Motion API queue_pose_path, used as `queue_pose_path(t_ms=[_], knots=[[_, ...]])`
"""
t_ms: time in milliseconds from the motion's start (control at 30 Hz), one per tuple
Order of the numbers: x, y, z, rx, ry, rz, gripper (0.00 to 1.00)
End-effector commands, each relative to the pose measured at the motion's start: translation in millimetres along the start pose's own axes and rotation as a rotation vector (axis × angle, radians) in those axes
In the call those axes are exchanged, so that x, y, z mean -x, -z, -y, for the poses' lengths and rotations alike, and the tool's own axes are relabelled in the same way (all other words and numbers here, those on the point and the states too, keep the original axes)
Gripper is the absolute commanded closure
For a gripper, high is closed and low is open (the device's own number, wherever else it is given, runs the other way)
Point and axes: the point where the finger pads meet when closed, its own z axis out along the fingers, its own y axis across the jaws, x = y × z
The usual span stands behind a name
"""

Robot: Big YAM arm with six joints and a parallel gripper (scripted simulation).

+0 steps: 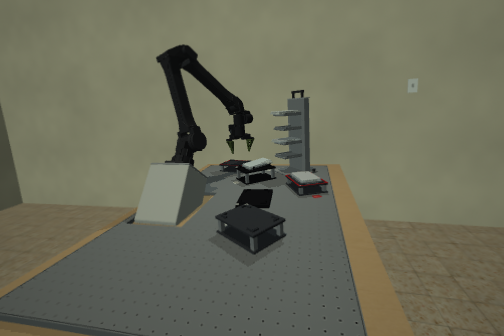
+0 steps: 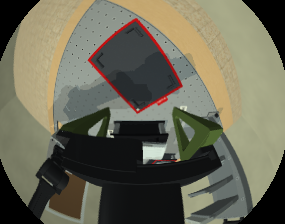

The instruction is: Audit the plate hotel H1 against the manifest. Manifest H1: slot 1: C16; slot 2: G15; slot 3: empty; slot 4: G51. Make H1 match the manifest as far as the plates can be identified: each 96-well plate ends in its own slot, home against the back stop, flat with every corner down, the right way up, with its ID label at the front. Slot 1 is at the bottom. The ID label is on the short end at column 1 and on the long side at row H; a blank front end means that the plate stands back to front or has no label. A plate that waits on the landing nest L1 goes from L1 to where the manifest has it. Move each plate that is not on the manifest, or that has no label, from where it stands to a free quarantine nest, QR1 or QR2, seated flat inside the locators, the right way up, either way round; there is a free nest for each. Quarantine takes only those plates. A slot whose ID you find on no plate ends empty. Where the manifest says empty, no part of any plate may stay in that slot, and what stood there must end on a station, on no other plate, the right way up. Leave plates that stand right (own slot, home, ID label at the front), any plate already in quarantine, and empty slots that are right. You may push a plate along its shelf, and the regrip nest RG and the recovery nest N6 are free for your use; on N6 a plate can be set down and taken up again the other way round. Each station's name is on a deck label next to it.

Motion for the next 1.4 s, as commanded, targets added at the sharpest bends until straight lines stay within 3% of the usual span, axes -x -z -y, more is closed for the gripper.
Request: queue_pose_path(t_ms=[0, 933, 1000, 1100, 1167, 1267, 1367], knots=[[5.1, -1.3, -2.7, -0.008, 0.009, 0.012, 0.0], [5.1, -1.3, -2.7, -0.008, 0.009, 0.012, 0.0], [4.6, 8.9, -6.9, -0.003, 0.016, 0.012, 0.0], [3.1, 8.1, -6.8, 0.002, 0.016, 0.008, 0.0], [0.8, 13.9, -4.6, -0.006, 0.015, 0.007, 0.0], [11.6, 35.5, 14.9, -0.053, 0.017, 0.028, 0.0], [10.8, 36.2, 15.5, -0.043, 0.014, 0.022, 0.0]])
